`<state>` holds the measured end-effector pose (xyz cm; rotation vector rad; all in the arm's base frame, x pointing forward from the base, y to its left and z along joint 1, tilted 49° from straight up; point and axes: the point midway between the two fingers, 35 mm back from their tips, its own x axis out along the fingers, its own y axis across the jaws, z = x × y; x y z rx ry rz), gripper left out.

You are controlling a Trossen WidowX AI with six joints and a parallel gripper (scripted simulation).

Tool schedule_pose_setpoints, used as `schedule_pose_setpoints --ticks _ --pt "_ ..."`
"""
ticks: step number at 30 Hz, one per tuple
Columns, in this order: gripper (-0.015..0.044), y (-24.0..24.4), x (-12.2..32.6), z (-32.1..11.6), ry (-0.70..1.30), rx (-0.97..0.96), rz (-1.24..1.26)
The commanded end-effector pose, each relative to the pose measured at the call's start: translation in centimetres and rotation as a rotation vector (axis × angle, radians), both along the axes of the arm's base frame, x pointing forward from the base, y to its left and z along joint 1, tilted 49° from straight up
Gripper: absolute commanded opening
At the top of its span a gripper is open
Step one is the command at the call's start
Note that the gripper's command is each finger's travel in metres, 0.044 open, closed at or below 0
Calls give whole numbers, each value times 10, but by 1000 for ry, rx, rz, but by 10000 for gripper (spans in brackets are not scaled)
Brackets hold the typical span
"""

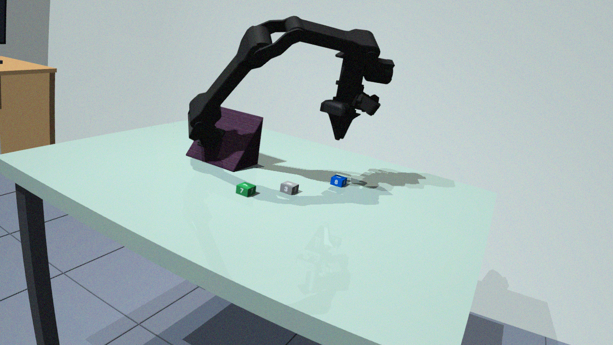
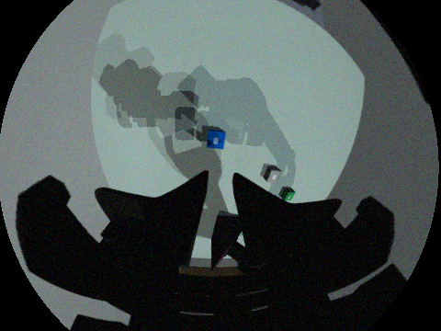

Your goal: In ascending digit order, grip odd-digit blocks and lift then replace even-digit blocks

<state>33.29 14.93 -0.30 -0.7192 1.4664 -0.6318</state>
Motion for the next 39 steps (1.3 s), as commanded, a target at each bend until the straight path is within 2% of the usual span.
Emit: schedule_pose_setpoints --ticks 1,3,10,14,39 --pt "120 6 5 1 -30 19 -10" --pt "120 6 5 1 -30 19 -10" --pt "304 -48 8 -47 -32 17 -10" --pt "400 -55 7 -52 -32 16 -10" --pt "400 -78 9 -73 -32 15 -10"
